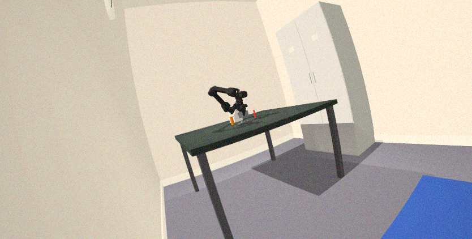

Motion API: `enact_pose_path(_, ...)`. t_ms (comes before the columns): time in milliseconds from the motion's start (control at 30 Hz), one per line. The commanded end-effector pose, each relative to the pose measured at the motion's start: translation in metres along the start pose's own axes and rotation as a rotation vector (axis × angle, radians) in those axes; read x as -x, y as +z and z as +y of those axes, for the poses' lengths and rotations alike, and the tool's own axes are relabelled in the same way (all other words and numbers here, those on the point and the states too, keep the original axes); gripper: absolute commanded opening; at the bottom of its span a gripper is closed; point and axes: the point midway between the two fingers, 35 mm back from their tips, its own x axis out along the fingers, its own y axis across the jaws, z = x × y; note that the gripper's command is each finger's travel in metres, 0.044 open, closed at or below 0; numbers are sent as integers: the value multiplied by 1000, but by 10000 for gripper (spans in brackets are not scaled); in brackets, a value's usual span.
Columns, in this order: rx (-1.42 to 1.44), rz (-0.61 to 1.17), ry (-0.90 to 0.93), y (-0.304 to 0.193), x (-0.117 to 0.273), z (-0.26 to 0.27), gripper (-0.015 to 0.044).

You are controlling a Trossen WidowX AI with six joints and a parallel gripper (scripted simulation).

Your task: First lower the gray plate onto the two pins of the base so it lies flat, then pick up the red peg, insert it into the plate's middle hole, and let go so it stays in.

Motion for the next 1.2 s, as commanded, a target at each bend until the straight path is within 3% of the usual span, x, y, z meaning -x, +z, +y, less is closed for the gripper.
enact_pose_path(0,5,-4,-1,1,-1,-1,0)
enact_pose_path(1167,5,-6,0,2,-39,-1,0)
